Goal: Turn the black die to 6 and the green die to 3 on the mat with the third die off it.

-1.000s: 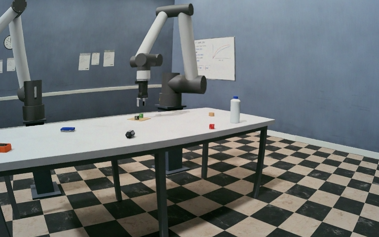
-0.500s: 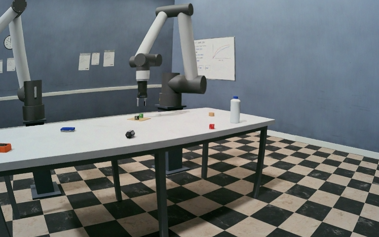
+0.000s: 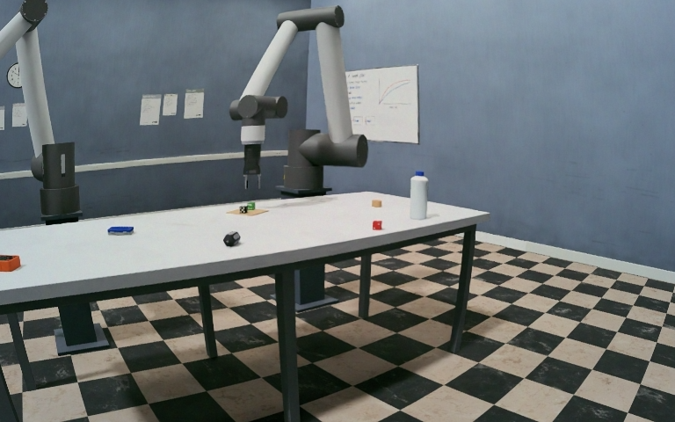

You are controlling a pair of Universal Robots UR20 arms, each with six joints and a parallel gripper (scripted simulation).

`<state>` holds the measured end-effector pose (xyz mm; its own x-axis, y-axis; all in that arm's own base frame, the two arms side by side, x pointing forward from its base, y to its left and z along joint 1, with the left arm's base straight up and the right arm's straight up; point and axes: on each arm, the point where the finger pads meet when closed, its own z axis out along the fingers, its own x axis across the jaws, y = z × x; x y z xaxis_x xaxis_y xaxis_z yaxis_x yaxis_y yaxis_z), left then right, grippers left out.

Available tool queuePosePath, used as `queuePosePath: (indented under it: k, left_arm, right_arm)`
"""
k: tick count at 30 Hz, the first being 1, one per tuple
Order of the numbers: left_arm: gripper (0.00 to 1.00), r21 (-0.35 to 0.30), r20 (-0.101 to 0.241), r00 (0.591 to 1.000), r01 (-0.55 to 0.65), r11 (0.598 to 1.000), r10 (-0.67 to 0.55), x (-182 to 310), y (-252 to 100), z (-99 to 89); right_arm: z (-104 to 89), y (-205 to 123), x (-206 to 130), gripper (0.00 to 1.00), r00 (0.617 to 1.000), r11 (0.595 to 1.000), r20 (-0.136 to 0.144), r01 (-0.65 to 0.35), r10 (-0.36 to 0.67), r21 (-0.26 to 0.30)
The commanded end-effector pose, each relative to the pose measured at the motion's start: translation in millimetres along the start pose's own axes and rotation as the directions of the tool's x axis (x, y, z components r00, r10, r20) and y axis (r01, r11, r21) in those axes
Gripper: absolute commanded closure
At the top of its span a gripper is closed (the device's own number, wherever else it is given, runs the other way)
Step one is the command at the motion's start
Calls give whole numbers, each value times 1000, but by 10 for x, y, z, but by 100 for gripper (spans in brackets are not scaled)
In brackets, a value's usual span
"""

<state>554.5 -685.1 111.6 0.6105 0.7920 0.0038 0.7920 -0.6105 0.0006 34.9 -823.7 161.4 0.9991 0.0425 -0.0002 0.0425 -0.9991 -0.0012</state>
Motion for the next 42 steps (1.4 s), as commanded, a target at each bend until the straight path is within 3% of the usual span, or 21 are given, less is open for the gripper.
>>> queuePosePath:
  k: [1, 10, 17, 19, 20, 25, 28, 29, 30, 32, 34, 37, 38, 42]
  left_arm:
    - [0, 0, 4, 989, -147, 989, 147, 12, 0, -7]
    - [0, -1, 4, 927, -374, 927, 374, 33, 7, -6]
    - [0, -2, 4, 836, -549, 836, 549, 46, 22, -5]
    - [0, -2, 4, 836, -549, 836, 549, 46, 22, -5]
    - [0, -2, 3, 789, -615, 789, 615, 50, 30, -4]
    - [0, -2, 3, 717, -697, 717, 697, 54, 44, -4]
    - [0, -3, 3, 651, -759, 651, 759, 55, 57, -3]
    - [0, -3, 3, 650, -760, 650, 760, 55, 57, -3]
    - [0, -3, 3, 609, -793, 609, 793, 56, 65, -3]
    - [0, -3, 3, 580, -815, 580, 815, 55, 71, -3]
    - [0, -3, 3, 523, -852, 523, 852, 54, 82, -2]
    - [0, -3, 3, 508, -861, 508, 861, 54, 85, -2]
    - [0, -3, 2, 435, -900, 436, 900, 51, 100, -2]
    - [0, -3, 2, 364, -931, 364, 932, 47, 115, -2]
  right_arm:
    - [-6, 5, 1, 0, 1000, 1000, 0, 0, 0, -1]
    - [-6, 5, 1, 0, 1000, 1000, 0, 0, 0, -1]
    - [-6, 5, 1, 0, 1000, 1000, 0, 0, 0, -1]
    - [-6, 5, 1, 0, 1000, 1000, 0, 0, 0, -1]
    - [-6, 5, 1, 0, 1000, 1000, 0, 0, 0, -1]
    - [-6, 5, 1, 0, 1000, 1000, 0, 0, 0, -1]
    - [-6, 5, 1, 0, 1000, 1000, 0, 0, 0, -1]
    - [-6, 5, 1, 0, 1000, 1000, 0, 0, 0, -1]
    - [-6, 5, 1, 0, 1000, 1000, 0, 0, 0, -1]
    - [-6, 5, 1, 0, 1000, 1000, 0, 0, 0, -1]
    - [-6, 5, 1, 0, 1000, 1000, 0, 0, 0, -1]
    - [-6, 5, 1, 0, 1000, 1000, 0, 0, 0, -1]
    - [-6, 5, 1, 0, 1000, 1000, 0, 0, 0, -1]
    - [-6, 5, 1, 0, 1000, 1000, 0, 0, 0, -1]
